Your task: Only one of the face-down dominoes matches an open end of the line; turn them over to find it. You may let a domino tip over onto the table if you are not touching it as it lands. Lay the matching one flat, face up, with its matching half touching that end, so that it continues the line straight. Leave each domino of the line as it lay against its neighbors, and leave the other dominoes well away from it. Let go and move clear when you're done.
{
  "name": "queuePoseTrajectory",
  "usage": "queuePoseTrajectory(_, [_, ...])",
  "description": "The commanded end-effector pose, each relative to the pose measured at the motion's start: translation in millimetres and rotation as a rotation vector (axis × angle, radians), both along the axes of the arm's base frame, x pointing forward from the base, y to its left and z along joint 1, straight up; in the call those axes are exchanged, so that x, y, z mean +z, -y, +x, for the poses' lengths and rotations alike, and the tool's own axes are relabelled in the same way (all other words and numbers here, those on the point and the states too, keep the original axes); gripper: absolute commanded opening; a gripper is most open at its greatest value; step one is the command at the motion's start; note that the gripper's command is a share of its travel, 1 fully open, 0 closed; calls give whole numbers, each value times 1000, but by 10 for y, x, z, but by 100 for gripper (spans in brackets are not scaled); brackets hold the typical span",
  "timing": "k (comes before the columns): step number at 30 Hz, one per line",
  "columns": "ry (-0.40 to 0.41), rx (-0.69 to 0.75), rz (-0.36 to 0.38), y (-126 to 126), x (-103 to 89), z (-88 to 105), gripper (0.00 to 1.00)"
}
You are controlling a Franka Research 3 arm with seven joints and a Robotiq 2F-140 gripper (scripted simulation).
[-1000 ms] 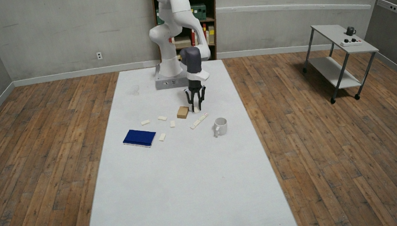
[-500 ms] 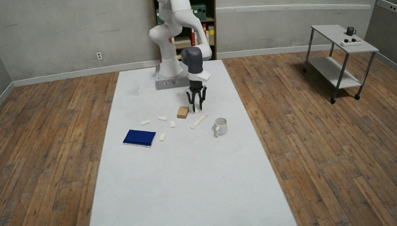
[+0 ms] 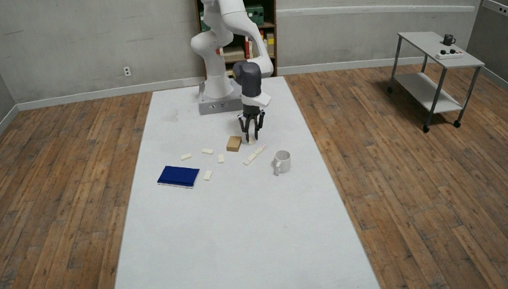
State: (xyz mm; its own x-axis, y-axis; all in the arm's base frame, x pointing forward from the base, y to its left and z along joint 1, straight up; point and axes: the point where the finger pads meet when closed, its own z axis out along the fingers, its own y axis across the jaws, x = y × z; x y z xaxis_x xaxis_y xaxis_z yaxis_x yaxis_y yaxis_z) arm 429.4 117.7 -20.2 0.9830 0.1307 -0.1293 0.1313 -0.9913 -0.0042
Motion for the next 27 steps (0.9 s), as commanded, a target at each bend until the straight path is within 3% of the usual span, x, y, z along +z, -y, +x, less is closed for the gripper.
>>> queuePoseTrajectory(1, [-13, 2, -1, 8, -51, -35, 33])
queuePoseTrajectory(16, [-13, 2, -1, 7, -255, -30, 33])
queuePoseTrajectory(27, [-13, 2, -1, 7, -272, -30, 33])
